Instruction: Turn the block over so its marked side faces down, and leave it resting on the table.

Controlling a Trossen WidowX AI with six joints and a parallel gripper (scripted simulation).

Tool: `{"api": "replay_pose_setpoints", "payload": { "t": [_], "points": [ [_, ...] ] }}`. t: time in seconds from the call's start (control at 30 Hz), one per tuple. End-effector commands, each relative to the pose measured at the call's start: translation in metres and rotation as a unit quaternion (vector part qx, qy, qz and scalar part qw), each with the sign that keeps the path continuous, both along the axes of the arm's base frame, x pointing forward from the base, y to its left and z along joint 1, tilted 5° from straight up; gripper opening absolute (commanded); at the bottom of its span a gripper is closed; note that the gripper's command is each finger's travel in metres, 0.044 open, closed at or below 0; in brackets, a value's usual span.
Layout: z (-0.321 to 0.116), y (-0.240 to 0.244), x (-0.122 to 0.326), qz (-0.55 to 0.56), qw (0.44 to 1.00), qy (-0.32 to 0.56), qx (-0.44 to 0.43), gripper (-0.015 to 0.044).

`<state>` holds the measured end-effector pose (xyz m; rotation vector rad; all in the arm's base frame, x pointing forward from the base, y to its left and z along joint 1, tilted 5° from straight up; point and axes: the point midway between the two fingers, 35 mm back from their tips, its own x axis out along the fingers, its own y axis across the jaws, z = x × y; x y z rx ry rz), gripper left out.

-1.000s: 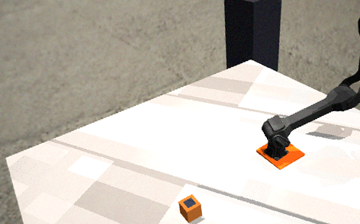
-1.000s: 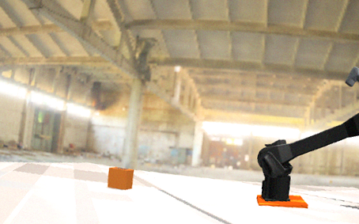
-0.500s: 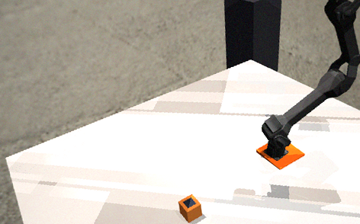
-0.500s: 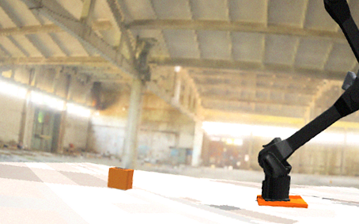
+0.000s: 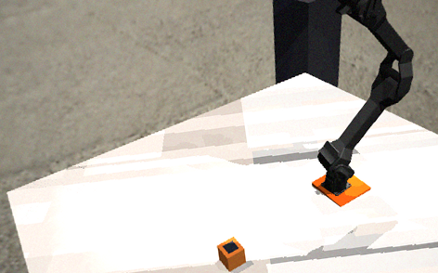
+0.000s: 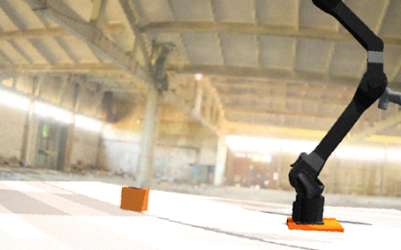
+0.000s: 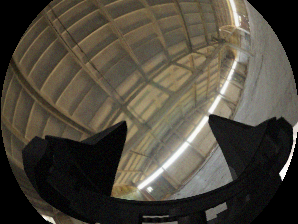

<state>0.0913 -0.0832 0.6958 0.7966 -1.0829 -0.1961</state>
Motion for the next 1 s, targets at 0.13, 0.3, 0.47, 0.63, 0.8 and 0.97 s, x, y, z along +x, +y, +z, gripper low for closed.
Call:
{"api": "replay_pose_setpoints", "payload": {
  "t": [0.13, 0.3, 0.47, 0.63, 0.8, 0.97],
  "points": [
    [-0.055, -0.019, 0.12, 0.025, 0.981, 0.191, 0.0, 0.044],
    [-0.098, -0.017, 0.178, 0.058, 0.955, 0.291, 0.002, 0.044],
    [-0.145, -0.017, 0.228, 0.071, 0.912, 0.404, -0.012, 0.044],
    [-0.213, -0.01, 0.279, 0.097, 0.837, 0.537, -0.036, 0.044],
    [-0.288, 0.003, 0.314, 0.135, 0.739, 0.656, -0.065, 0.044],
    [-0.367, 0.022, 0.33, 0.186, 0.616, 0.76, -0.097, 0.044]
  ]
}}
